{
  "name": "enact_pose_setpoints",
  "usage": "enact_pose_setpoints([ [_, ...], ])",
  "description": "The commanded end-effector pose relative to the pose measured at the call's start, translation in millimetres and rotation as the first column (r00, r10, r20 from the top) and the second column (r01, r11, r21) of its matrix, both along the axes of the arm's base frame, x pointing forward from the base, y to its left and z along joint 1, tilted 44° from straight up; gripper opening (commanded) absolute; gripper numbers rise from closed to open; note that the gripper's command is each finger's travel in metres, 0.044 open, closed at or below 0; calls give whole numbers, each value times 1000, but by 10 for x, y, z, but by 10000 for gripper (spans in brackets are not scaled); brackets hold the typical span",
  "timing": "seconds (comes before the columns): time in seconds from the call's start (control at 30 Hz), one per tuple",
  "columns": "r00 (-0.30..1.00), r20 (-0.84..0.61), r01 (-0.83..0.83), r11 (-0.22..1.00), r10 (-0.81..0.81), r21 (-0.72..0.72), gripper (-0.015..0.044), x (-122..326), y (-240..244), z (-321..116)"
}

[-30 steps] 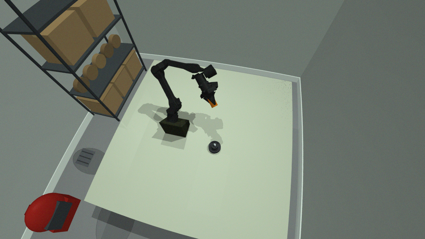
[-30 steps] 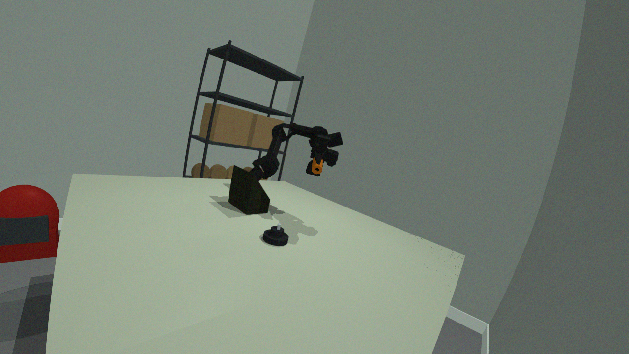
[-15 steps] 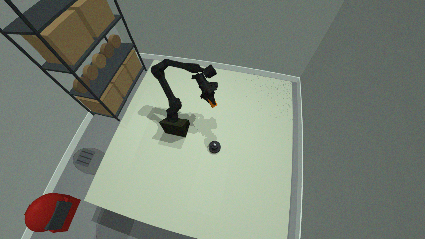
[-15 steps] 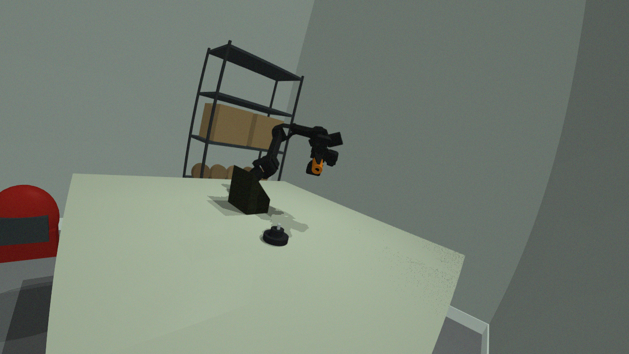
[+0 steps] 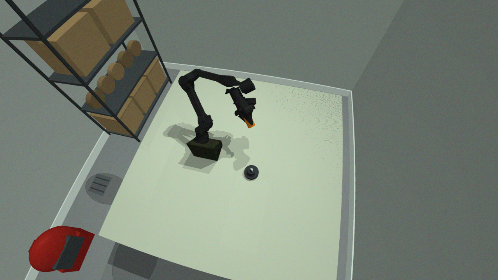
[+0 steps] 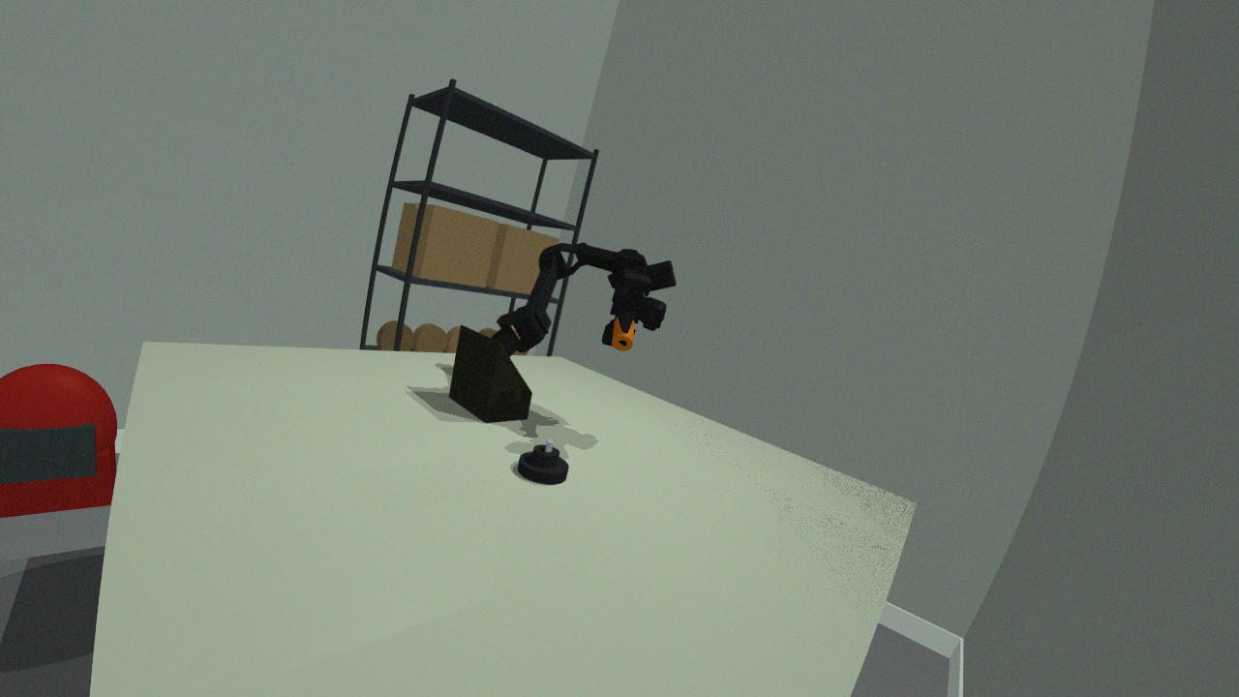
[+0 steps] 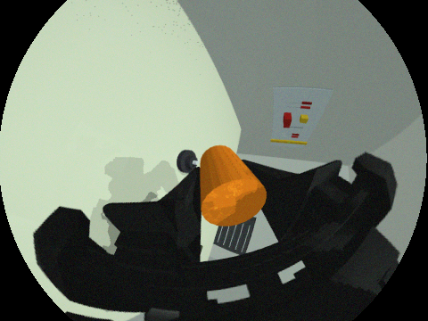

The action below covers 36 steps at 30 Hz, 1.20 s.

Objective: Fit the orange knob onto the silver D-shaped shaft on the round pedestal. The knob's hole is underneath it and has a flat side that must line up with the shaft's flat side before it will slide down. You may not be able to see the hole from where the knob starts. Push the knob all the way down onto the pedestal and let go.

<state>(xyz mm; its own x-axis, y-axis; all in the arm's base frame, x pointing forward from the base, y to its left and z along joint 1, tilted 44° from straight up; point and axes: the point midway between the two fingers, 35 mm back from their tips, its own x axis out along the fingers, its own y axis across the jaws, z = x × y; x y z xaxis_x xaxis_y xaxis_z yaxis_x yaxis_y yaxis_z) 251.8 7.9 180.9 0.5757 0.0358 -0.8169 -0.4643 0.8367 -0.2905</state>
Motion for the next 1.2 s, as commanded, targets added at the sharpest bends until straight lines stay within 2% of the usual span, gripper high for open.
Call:
enact_pose_setpoints([
  [0.0, 997, -54, -46, 997, 50, 68, 0, 25, 32, -68],
  [0.53, 938, -216, -189, 922, 271, 339, 0, 92, 188, -335],
  [1.17, 816, -298, -254, 770, 496, 585, 0, 155, 344, -599],
])
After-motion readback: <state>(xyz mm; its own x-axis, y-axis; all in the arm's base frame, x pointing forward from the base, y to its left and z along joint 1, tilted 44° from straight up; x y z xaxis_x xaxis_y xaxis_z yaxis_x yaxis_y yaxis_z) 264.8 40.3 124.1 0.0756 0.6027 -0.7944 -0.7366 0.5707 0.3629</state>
